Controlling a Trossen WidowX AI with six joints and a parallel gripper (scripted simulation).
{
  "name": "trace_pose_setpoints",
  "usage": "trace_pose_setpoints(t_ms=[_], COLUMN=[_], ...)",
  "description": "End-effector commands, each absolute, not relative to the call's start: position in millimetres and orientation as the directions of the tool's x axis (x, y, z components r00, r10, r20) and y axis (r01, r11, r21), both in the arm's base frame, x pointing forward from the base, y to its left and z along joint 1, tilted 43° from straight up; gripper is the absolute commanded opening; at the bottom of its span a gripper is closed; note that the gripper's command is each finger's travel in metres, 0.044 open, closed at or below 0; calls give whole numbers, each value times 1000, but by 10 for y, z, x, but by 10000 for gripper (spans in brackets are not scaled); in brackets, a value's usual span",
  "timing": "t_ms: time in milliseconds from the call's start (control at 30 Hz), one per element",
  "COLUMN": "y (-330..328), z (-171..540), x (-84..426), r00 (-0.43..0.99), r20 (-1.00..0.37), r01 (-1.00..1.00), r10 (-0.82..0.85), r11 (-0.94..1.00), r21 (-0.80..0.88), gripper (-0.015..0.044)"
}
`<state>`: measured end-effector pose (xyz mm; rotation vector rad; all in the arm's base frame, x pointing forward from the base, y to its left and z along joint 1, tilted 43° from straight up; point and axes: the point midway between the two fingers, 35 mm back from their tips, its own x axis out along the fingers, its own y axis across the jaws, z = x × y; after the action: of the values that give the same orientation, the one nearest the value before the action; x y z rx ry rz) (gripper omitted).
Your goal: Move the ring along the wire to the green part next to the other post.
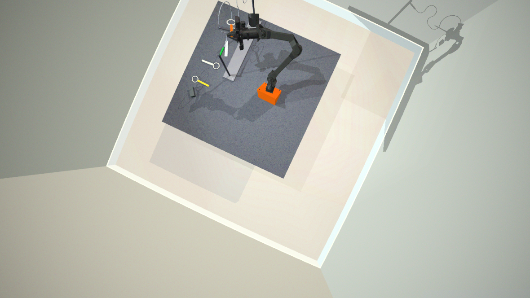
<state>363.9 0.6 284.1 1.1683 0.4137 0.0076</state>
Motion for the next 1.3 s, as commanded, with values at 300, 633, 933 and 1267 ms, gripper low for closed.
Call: trace_pose_setpoints(t_ms=[300,633,933,1267], y=[81,103,112,113], z=[3105,3235,3340,3443], x=[3656,3662,3665,3666], r00=[934,938,939,940], r20=[-244,-213,-191,-182], r01=[171,158,149,146], r10=[259,275,285,289], r11=[276,208,162,142], r21=[946,965,975,979], gripper=[-150,-150,-150,-150])
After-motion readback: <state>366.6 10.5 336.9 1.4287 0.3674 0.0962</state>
